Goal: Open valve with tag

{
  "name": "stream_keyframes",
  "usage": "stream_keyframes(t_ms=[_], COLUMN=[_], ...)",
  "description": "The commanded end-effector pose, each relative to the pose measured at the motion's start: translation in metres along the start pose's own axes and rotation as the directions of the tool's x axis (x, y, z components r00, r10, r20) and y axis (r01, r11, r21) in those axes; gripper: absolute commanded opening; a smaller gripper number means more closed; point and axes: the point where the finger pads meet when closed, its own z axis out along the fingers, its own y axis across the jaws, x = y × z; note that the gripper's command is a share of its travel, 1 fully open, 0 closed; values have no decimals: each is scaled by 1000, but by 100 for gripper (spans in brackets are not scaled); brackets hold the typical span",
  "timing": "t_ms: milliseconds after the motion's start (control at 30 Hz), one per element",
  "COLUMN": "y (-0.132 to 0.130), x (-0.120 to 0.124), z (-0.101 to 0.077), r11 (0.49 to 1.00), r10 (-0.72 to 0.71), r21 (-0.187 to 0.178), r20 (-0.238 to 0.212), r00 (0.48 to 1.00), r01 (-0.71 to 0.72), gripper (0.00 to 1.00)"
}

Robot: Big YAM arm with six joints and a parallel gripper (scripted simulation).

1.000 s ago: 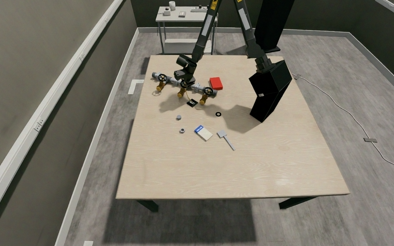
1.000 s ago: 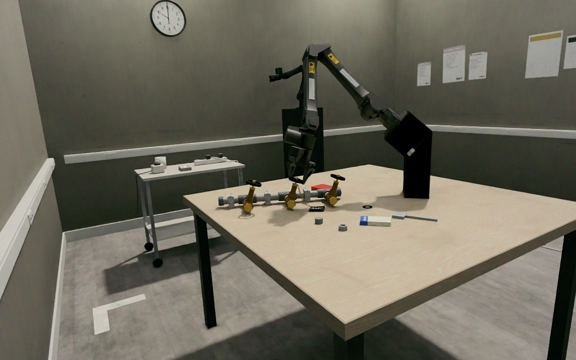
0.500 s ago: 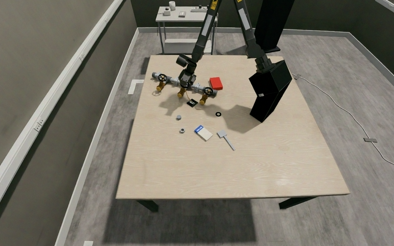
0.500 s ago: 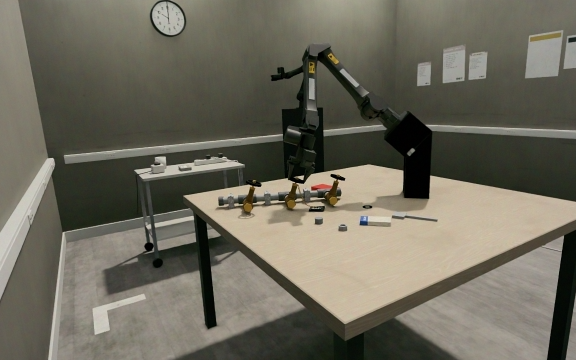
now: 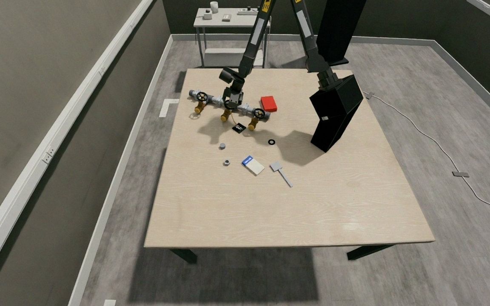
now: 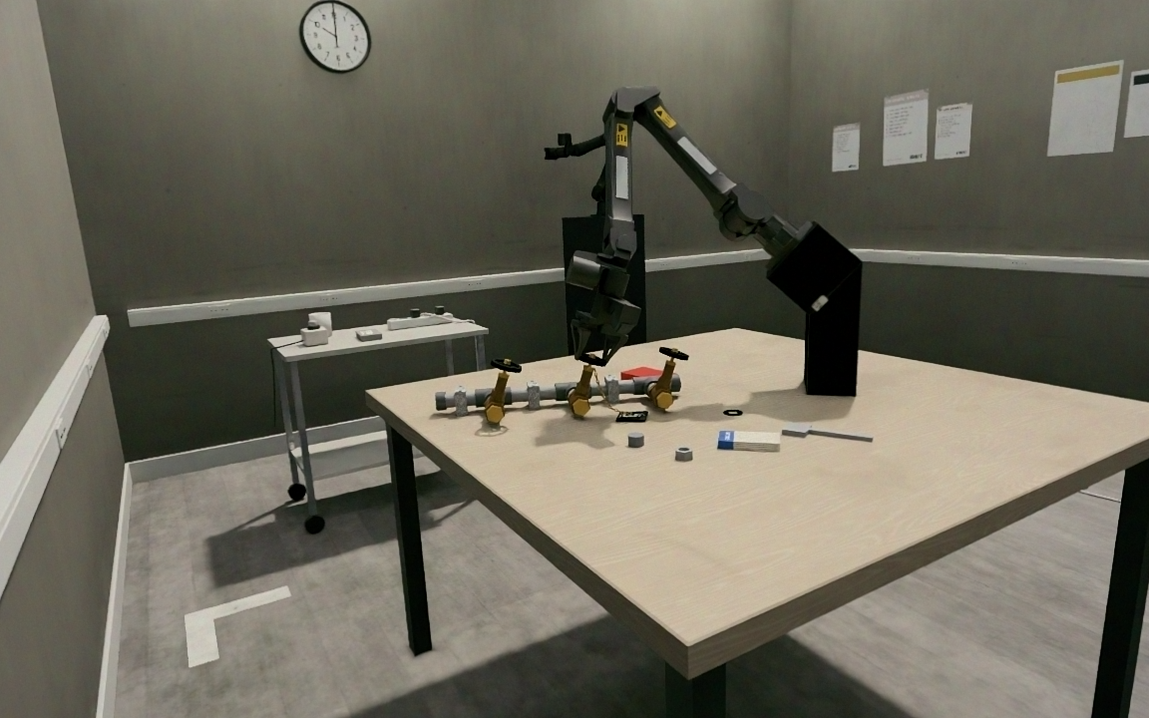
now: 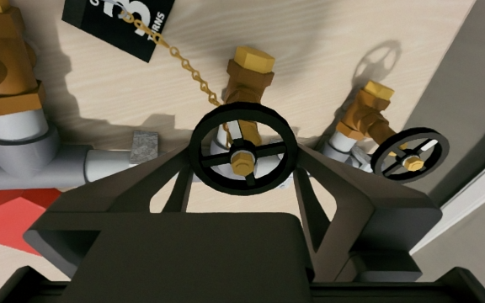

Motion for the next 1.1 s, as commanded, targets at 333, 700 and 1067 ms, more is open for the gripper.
stream_keyframes(t_ms=[333, 700, 1067], y=[-3, -3, -3], x=[0, 0, 0], z=[0, 0, 0], r11=[998, 999, 1000], r10=[-56, -53, -20], r21=[12, 12, 12], r20=[8, 8, 8], r00=[998, 999, 1000], r01=[56, 53, 20], gripper=[100, 100, 100])
